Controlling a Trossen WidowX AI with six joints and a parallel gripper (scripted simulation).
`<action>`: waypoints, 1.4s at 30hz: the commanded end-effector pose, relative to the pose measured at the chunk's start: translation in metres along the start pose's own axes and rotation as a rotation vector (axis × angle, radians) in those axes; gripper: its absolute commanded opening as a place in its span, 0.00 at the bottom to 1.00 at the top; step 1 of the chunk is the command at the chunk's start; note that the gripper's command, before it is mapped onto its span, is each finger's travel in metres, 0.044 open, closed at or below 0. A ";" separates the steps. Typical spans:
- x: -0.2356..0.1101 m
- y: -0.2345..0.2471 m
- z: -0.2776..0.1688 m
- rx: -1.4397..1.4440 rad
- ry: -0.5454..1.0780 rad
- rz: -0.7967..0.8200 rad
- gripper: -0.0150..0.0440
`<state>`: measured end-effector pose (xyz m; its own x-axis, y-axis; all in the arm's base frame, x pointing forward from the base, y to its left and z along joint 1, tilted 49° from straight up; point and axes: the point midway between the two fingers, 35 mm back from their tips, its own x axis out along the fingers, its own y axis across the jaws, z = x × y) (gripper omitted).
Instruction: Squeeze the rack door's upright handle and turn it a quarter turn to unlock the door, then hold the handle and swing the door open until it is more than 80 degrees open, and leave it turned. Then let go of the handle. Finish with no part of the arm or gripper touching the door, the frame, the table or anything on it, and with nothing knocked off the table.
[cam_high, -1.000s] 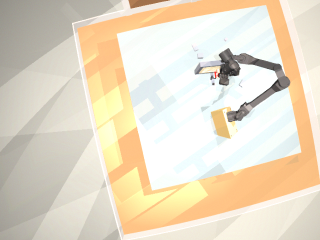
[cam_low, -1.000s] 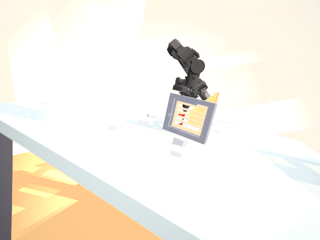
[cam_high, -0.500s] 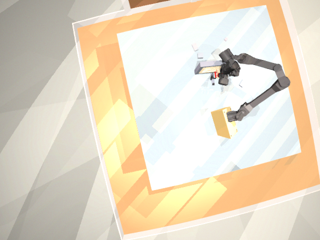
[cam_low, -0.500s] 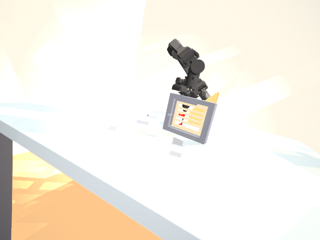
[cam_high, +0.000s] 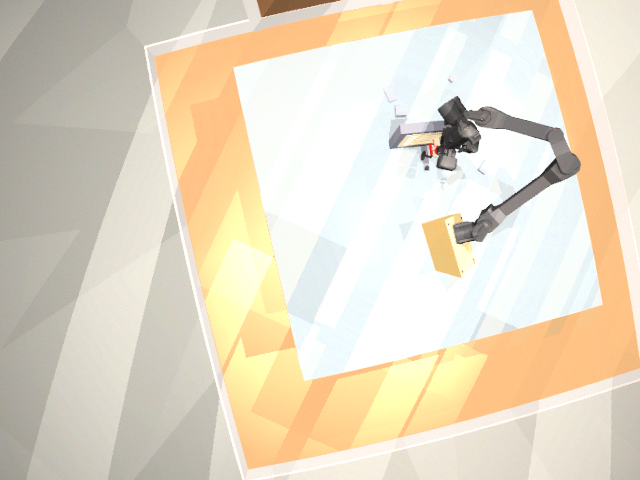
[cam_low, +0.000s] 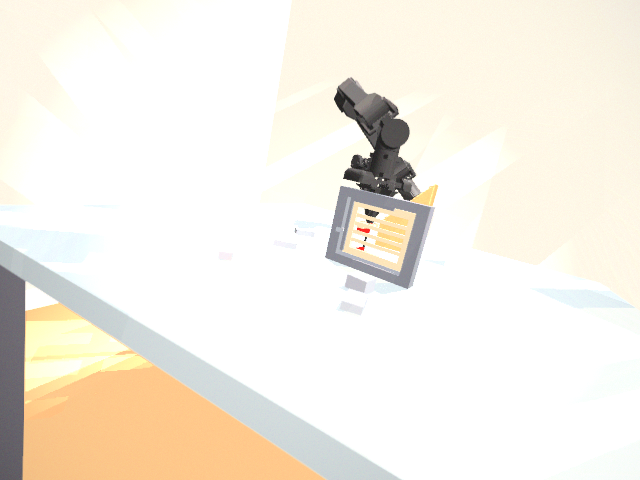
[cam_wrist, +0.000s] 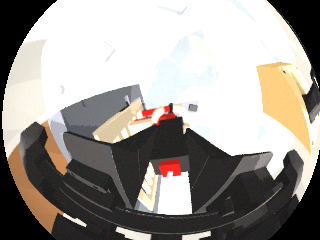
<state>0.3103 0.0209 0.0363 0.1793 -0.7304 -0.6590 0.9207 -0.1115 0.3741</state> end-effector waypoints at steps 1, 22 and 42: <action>0.001 0.001 -0.001 0.028 0.007 0.001 0.28; 0.001 0.001 -0.001 0.028 0.007 0.001 0.28; 0.001 0.001 -0.001 -0.293 0.007 0.002 0.74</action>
<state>0.3078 0.0214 0.0345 0.1733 -0.7275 -0.6638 0.9696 0.0077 0.2446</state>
